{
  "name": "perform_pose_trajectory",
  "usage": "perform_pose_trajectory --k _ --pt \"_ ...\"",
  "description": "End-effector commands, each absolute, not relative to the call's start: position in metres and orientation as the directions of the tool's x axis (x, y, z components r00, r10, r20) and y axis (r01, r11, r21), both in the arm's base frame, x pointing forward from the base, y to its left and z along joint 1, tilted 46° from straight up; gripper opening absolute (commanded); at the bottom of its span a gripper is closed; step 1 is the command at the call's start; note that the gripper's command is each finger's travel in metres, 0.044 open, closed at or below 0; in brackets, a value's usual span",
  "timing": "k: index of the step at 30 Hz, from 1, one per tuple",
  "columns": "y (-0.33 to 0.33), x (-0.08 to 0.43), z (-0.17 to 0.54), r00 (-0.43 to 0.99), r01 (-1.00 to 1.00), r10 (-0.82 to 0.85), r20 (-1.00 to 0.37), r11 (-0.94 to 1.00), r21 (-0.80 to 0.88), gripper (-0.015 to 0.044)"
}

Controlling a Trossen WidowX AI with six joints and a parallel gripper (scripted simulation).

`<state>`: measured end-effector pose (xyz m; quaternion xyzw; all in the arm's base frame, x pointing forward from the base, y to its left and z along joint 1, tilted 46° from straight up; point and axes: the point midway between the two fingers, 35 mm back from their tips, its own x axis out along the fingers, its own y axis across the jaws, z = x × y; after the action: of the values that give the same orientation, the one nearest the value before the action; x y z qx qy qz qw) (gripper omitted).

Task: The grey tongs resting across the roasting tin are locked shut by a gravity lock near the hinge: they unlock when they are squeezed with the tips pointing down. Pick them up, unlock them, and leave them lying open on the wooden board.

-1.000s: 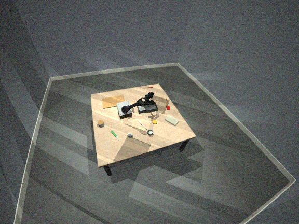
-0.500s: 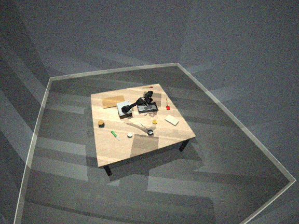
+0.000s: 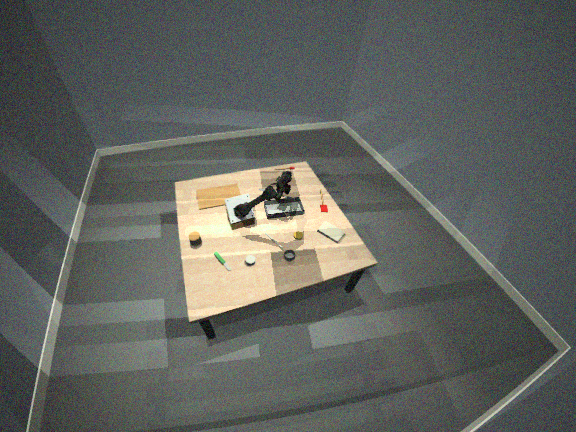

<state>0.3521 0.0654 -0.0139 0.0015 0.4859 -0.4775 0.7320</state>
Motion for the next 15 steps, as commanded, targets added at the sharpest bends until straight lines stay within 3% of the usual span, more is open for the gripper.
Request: perform_pose_trajectory --k 1,15 --pt "0.077 0.352 -0.019 0.074 0.576 -0.689 -0.721 0.620 -0.533 -0.0150" --pt "0.106 0.345 -0.035 0.074 0.047 -0.678 -0.731 0.735 -0.677 -0.0150"
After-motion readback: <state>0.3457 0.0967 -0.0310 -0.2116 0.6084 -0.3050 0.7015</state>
